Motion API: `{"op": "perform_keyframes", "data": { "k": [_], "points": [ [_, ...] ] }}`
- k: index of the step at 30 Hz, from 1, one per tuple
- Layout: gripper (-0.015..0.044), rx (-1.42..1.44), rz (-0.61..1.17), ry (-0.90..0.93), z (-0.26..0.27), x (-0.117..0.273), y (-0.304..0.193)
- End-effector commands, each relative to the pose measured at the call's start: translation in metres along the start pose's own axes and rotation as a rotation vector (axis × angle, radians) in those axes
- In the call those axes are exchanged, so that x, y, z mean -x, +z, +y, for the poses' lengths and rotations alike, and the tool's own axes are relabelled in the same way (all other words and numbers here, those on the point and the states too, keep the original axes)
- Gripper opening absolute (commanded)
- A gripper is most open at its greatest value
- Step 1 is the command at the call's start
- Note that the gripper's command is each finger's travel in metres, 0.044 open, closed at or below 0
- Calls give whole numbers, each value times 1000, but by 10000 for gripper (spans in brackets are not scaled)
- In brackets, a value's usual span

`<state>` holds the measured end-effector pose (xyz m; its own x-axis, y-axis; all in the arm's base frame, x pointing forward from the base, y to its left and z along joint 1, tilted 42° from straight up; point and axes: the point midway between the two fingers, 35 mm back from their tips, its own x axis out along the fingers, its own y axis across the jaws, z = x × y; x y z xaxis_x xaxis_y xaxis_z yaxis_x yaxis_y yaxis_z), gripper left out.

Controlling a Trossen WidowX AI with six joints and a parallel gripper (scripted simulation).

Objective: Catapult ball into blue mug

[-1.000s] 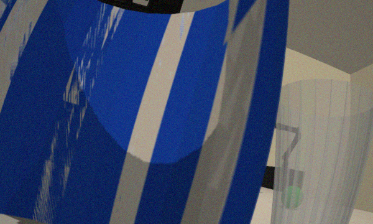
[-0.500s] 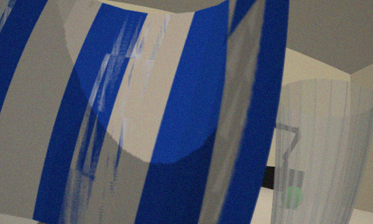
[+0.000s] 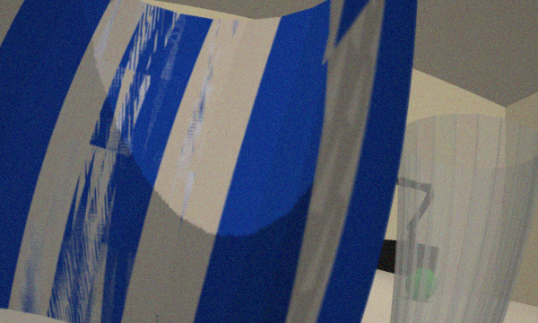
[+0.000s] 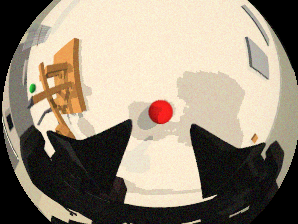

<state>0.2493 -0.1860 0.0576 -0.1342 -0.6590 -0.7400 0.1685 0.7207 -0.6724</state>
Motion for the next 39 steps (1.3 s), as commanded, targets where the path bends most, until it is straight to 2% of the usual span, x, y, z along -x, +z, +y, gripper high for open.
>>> {"op": "perform_keyframes", "data": {
  "k": [1,27,33,39],
  "points": [
    [300,7,2,-2,1,-5,-1],
    [300,7,2,-4,1,-43,-1],
    [143,7,2,-4,1,-43,-1],
    [103,7,2,-4,1,-43,-1]
  ]
}}
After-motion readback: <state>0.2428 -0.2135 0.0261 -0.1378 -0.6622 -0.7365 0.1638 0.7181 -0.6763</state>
